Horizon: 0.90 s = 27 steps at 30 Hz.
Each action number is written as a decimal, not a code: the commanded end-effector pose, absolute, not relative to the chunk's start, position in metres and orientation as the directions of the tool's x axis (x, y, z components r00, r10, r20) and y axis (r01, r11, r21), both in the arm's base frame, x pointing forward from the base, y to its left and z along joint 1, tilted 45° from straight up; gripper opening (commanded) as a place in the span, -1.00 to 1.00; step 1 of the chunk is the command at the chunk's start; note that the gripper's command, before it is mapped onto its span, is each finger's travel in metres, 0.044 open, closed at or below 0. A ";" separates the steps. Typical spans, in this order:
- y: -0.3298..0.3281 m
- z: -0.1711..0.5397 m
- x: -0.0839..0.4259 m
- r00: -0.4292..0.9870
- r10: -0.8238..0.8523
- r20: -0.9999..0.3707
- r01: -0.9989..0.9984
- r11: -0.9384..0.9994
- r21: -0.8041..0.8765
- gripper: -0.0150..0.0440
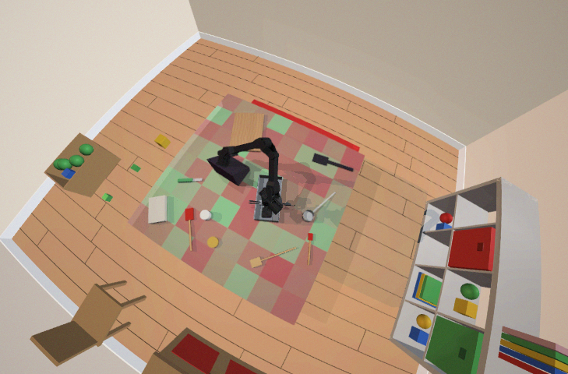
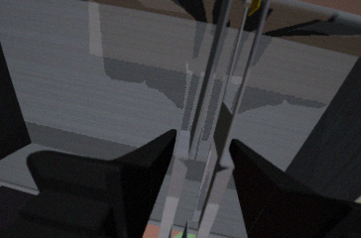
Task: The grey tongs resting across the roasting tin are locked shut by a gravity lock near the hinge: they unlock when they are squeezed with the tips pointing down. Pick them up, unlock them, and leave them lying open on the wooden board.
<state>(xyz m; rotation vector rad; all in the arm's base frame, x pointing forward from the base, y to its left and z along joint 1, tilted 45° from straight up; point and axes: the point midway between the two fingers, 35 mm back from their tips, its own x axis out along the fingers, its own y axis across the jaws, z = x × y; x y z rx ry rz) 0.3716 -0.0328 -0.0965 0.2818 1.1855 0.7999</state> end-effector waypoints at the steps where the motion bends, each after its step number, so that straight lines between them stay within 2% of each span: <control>1: -0.033 -0.096 0.372 0.146 0.685 -0.714 -0.407 0.699 0.588 0.00; 19: -0.033 -0.096 0.372 0.146 0.685 -0.714 -0.407 0.699 0.588 -0.41; 25: -0.035 -0.094 0.372 0.146 0.684 -0.714 -0.406 0.700 0.588 -0.94; 27: -0.045 -0.086 0.372 0.146 0.683 -0.716 -0.405 0.701 0.586 -1.00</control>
